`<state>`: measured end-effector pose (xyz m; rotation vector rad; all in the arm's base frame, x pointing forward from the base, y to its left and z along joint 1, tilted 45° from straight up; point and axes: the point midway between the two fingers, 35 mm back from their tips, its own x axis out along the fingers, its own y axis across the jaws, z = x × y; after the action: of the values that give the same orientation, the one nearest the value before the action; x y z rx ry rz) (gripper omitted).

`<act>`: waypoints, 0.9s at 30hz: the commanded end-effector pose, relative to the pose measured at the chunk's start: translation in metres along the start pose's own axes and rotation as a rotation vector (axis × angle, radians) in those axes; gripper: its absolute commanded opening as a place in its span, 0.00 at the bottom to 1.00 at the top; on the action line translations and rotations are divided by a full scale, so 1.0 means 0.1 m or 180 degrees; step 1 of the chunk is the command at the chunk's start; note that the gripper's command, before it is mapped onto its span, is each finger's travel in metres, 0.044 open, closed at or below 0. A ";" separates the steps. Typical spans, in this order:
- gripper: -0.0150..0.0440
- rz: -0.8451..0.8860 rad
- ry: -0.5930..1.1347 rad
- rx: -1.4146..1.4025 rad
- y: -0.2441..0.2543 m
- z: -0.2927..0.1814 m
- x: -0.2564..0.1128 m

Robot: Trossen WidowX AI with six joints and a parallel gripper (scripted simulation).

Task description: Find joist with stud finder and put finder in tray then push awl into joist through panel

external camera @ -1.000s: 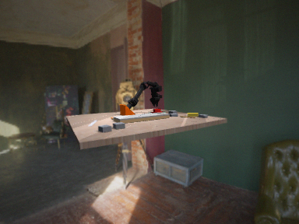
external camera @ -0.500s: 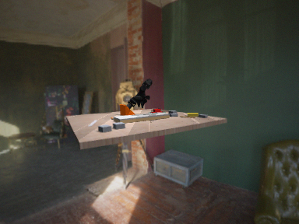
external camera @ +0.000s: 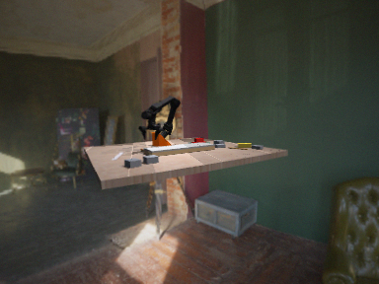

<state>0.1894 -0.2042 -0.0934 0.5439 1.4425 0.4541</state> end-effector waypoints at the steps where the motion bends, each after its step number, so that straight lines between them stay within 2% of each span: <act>1: 1.00 0.0248 0.0072 0.0501 -0.35 -0.52 0.30; 4: 1.00 0.0371 0.0090 0.0691 -0.44 -0.74 0.44; 27: 1.00 0.0377 0.0091 0.0699 -0.40 -0.80 0.52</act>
<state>0.1134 -0.2031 -0.1594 0.8067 1.5006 0.3933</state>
